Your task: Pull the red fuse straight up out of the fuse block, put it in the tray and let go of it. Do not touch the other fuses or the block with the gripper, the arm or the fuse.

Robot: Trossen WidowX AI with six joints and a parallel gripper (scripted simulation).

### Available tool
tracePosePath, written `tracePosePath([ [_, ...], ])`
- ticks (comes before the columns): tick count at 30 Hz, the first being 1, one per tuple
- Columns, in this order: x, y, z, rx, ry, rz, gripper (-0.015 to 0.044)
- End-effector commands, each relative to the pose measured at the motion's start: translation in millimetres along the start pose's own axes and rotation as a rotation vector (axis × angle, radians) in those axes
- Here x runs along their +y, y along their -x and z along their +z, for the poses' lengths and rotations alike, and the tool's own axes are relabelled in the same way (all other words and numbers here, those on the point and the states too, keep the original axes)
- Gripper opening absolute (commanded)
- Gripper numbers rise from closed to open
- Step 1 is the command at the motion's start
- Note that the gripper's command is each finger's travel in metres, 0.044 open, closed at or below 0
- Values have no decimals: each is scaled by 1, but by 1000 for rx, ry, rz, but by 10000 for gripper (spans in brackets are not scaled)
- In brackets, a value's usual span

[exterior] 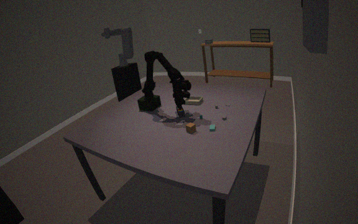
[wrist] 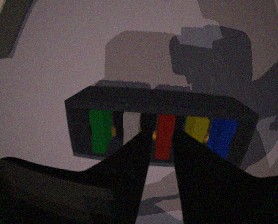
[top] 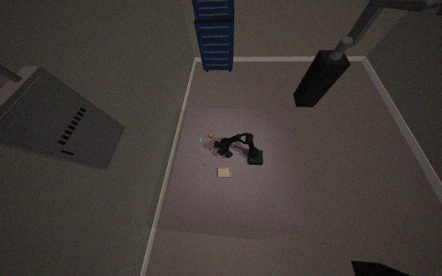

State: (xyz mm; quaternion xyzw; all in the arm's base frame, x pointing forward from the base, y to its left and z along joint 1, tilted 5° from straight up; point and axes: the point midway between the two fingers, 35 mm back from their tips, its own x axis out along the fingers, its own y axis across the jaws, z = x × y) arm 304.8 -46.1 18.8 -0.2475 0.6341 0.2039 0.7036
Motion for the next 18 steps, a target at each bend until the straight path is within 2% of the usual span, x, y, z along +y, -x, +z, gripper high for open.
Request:
tracePosePath([
  [1,0,0,0,-1,0,-1,54],
  [9,0,0,0,-1,0,-1,1],
  [18,0,3,0,0,0,-1,0],
])
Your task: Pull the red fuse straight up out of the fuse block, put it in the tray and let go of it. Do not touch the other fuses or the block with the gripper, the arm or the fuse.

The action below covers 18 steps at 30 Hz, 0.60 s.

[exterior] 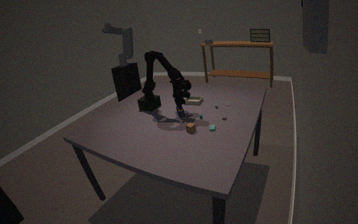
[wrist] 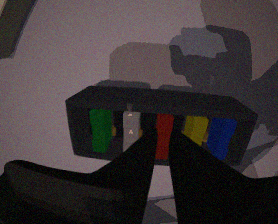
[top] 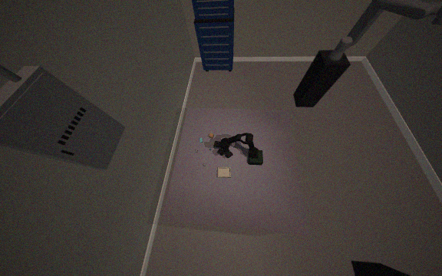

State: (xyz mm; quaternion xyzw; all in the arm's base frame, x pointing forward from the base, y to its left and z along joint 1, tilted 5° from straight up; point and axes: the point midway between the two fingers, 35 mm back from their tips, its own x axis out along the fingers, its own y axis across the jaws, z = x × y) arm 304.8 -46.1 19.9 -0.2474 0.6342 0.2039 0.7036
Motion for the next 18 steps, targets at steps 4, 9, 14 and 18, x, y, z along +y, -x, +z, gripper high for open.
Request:
tracePosePath([
  [4,0,4,0,0,1,-1,0],
  [9,0,6,0,0,1,-1,0],
  [14,0,9,0,0,1,-1,0],
  [18,-1,11,0,0,2,-2,0],
])
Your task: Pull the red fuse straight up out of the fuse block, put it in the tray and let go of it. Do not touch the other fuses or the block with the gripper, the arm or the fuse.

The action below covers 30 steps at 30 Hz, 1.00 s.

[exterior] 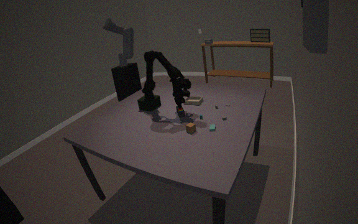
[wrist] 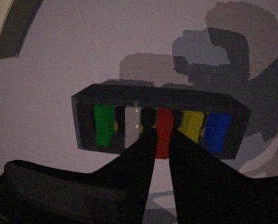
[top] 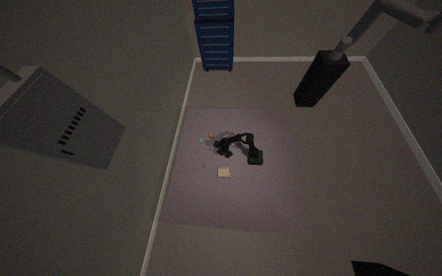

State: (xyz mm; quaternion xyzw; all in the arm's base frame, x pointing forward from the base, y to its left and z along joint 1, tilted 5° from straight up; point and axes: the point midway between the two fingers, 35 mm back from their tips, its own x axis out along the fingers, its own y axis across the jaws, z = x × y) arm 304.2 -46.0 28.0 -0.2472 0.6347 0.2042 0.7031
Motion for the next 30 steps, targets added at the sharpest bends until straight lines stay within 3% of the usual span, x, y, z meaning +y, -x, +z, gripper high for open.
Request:
tracePosePath([
  [1,0,3,0,-1,1,-3,0],
  [30,0,17,0,0,3,-4,0],
])
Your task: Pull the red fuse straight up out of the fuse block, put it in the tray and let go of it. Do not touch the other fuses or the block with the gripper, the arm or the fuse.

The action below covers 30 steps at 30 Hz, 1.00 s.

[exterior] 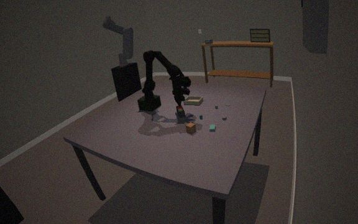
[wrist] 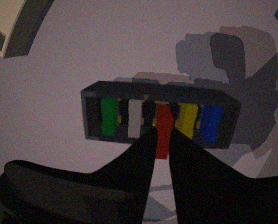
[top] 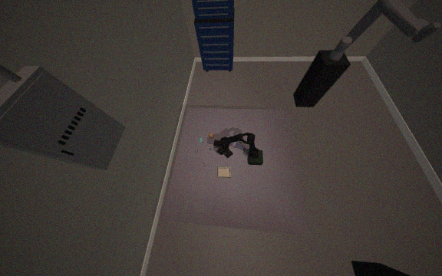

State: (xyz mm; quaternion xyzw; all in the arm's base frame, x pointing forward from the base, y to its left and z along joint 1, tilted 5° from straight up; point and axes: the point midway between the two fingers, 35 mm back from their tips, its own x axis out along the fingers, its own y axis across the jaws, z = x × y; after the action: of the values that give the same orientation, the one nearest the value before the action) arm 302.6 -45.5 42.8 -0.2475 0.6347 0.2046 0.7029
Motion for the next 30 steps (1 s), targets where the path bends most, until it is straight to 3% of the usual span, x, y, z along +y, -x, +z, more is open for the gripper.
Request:
tracePosePath([
  [1,0,3,0,0,2,-4,0],
  [30,0,21,0,0,4,-5,0],
])
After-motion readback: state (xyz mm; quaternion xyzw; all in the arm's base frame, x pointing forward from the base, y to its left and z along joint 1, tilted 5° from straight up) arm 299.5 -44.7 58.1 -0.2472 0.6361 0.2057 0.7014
